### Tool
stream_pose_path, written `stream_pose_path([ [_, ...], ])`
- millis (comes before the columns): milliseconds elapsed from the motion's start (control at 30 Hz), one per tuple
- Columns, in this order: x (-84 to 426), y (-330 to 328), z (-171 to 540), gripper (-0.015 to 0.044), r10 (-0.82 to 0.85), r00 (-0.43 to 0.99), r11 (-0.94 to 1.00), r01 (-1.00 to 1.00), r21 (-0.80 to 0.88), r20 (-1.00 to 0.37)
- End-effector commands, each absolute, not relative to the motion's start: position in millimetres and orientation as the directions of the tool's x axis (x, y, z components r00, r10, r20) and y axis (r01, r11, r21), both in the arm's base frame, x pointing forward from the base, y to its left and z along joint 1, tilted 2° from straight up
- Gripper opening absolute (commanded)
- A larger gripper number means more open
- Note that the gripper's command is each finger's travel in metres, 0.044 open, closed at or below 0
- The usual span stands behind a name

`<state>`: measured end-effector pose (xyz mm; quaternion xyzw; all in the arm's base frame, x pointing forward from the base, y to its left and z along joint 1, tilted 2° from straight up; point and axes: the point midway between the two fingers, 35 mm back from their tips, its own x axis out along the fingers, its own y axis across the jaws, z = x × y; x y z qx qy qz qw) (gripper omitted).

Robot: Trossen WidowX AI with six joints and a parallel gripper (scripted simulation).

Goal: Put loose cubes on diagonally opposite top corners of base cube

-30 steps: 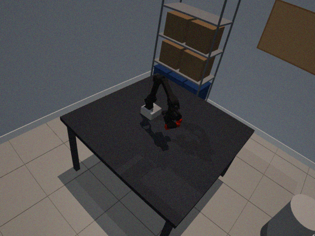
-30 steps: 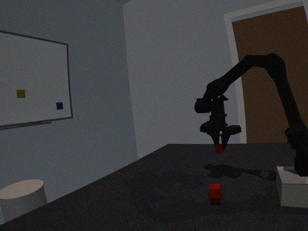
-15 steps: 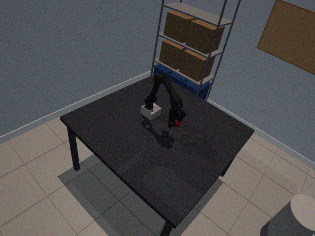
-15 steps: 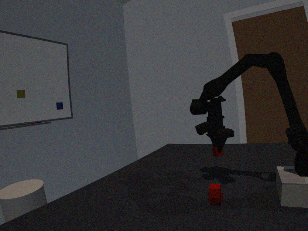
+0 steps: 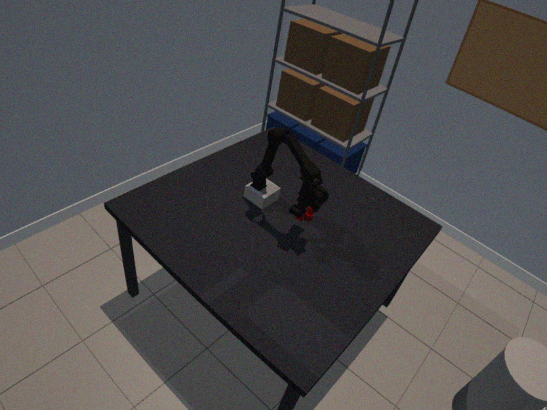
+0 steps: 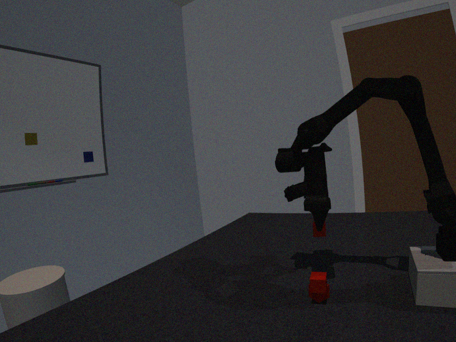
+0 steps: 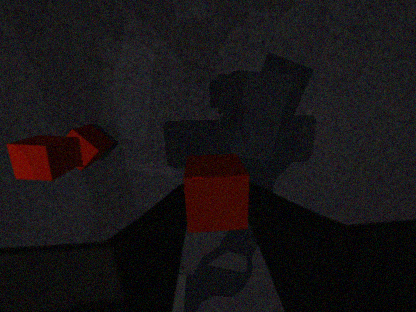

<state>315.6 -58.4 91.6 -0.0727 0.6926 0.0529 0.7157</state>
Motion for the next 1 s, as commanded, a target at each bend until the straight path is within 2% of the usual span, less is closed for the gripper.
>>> stream_pose_path([
  [0, 316, -51, 92, 0.0105, -0.03, 0.039, 0.997, -0.069, -0.033, -0.999],
  [467, 315, -20, 89, 0.0105, -0.027, 0.039, 0.949, 0.316, -0.014, -0.999],
  [967, 310, 13, 85, 0.0105, -0.025, 0.039, 0.739, 0.674, 0.008, -0.999],
])
